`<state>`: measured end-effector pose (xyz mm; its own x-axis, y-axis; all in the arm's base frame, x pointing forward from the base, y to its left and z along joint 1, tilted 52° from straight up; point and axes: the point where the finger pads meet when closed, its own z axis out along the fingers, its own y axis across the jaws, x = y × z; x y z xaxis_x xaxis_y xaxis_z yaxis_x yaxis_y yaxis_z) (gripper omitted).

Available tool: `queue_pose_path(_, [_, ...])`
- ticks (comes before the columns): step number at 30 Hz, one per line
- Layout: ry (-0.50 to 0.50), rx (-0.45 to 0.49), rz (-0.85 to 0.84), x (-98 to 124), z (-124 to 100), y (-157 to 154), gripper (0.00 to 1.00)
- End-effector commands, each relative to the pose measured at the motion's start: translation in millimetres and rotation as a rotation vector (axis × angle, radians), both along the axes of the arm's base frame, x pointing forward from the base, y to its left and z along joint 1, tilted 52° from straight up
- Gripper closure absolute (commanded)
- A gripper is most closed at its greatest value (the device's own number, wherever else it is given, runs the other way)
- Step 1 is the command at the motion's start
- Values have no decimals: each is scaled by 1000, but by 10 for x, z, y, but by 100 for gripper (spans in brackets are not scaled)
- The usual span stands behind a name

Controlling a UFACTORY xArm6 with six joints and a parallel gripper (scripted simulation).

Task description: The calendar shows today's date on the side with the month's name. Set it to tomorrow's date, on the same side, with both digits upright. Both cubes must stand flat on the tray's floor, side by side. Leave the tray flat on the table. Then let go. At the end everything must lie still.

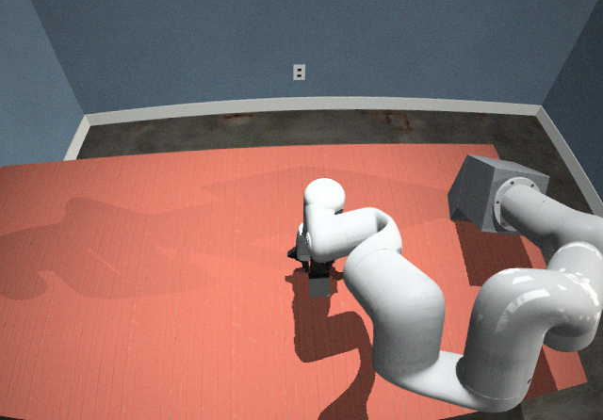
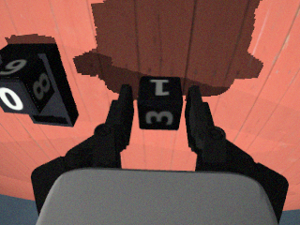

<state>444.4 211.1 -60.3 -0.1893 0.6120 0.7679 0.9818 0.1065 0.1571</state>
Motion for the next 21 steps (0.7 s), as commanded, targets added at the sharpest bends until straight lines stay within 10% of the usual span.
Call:
queue_pose_path(1, [-2, 0, -2, 11, 6, -7, 51])
queue_pose_path(15, [-2, 0, -2, 11, 6, -7, 51])
queue_pose_path(16, [-2, 0, -2, 11, 6, -7, 71])
queue_pose_path(21, [-2, 0, -2, 11, 6, -7, 71])
